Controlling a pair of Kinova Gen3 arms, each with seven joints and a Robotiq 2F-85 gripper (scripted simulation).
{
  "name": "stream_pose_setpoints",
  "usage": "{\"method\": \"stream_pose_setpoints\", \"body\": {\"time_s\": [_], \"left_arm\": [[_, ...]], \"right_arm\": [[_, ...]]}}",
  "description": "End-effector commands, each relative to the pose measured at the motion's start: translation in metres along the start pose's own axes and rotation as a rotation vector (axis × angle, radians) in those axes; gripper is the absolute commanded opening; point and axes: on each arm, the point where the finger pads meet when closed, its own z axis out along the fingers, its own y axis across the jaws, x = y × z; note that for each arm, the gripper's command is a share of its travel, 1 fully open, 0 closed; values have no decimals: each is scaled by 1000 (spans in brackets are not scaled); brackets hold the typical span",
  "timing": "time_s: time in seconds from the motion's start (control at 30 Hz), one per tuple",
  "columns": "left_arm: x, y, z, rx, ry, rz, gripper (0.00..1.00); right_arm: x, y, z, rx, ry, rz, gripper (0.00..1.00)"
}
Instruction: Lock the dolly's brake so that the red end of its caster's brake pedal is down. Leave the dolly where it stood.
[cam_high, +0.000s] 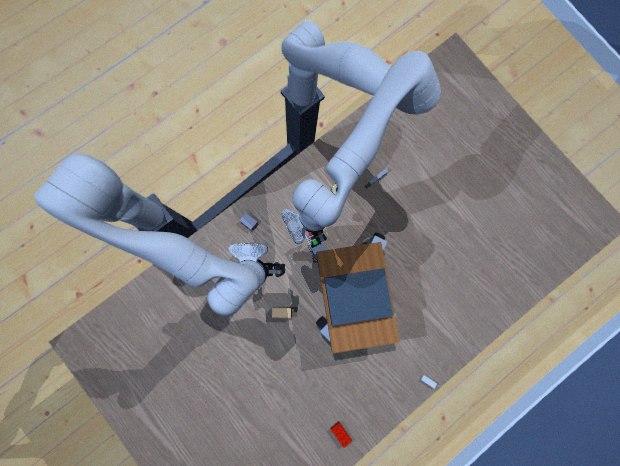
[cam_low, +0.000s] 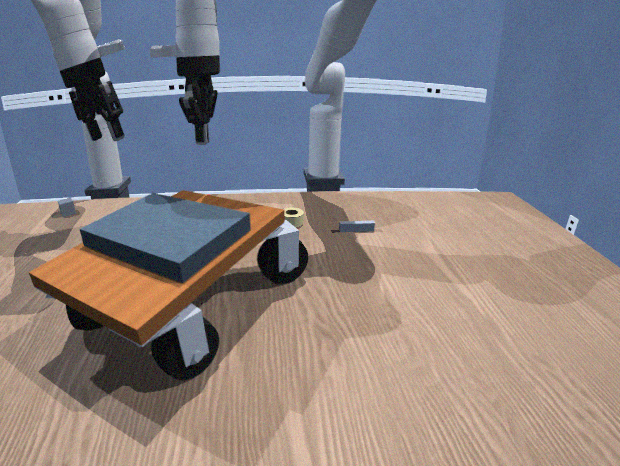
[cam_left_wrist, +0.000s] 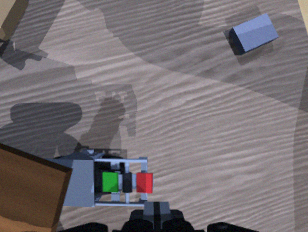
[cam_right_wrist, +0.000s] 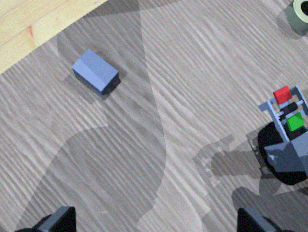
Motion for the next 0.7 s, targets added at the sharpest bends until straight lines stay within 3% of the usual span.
{"method": "stream_pose_setpoints", "body": {"time_s": [0.0, 0.67], "left_arm": [[0, 0, -1, 2, 0, 0, 17], [0, 0, 14, 1, 0, 0, 17]], "right_arm": [[0, 0, -1, -2, -1, 0, 1000], [0, 0, -1, -2, -1, 0, 1000]]}}
